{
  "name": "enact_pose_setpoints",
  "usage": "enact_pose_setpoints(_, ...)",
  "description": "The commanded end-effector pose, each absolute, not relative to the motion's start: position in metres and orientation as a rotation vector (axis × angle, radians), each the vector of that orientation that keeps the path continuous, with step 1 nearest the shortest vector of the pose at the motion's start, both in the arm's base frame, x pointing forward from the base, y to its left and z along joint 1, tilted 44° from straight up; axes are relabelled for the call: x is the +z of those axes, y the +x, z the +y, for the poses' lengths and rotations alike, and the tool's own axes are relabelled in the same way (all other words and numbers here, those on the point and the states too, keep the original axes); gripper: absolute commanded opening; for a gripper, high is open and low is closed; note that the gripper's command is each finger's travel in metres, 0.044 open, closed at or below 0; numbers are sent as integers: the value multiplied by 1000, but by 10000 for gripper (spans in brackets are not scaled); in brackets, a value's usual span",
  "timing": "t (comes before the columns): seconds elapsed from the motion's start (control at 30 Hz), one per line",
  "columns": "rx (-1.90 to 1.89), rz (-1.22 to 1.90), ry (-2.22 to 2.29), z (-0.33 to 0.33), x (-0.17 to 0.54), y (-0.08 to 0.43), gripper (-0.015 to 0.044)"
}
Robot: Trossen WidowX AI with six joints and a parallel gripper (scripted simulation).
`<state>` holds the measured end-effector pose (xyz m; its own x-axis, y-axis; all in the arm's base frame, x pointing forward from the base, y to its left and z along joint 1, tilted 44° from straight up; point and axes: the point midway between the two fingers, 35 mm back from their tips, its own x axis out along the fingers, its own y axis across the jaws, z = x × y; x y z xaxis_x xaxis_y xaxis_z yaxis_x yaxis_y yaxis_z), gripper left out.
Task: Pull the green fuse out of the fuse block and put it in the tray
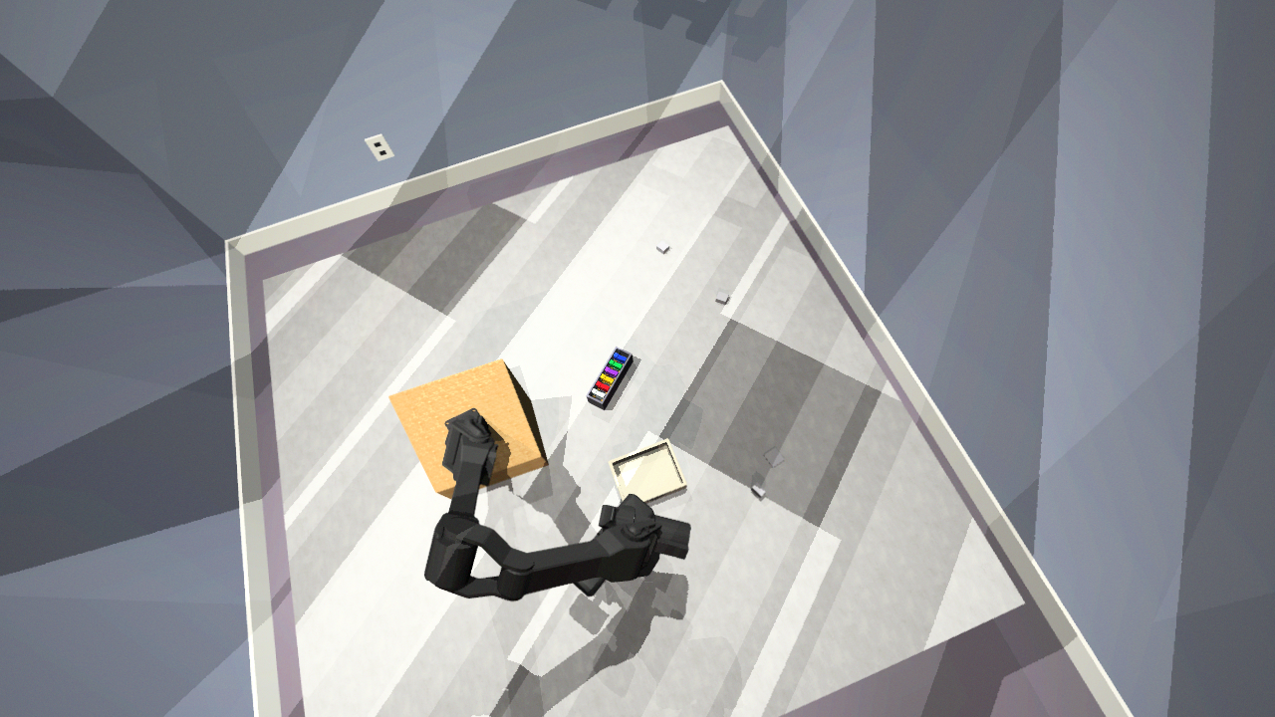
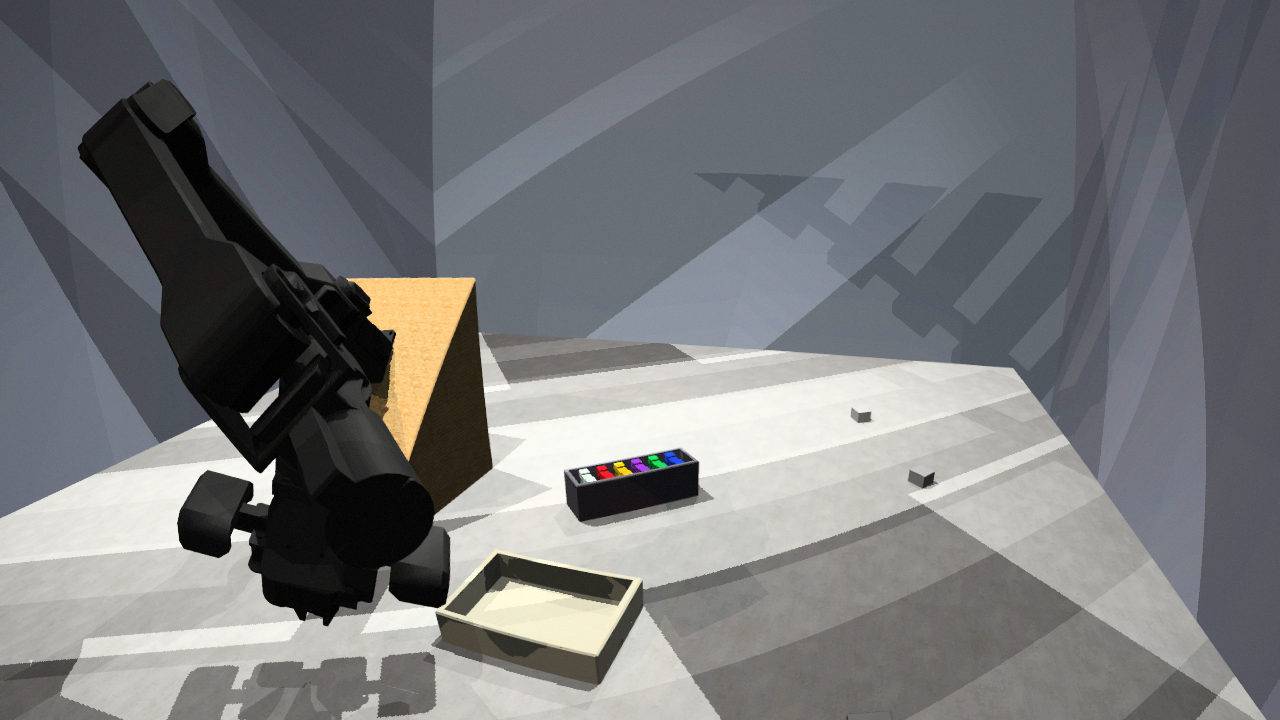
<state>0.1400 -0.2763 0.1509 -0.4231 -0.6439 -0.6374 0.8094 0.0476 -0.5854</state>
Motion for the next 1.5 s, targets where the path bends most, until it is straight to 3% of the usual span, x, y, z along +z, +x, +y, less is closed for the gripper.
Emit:
enact_pose_setpoints(0.0, -1479, 1130, 153, -253, 131, 207, 70)
enact_pose_setpoints(0.33, -1308, 1154, 161, -164, 47, 285, 70)
enact_pose_setpoints(0.8, -1240, 1091, 135, -15, -73, 309, 70)
enact_pose_setpoints(1.47, -1239, 1090, 134, -19, -84, 314, 70)
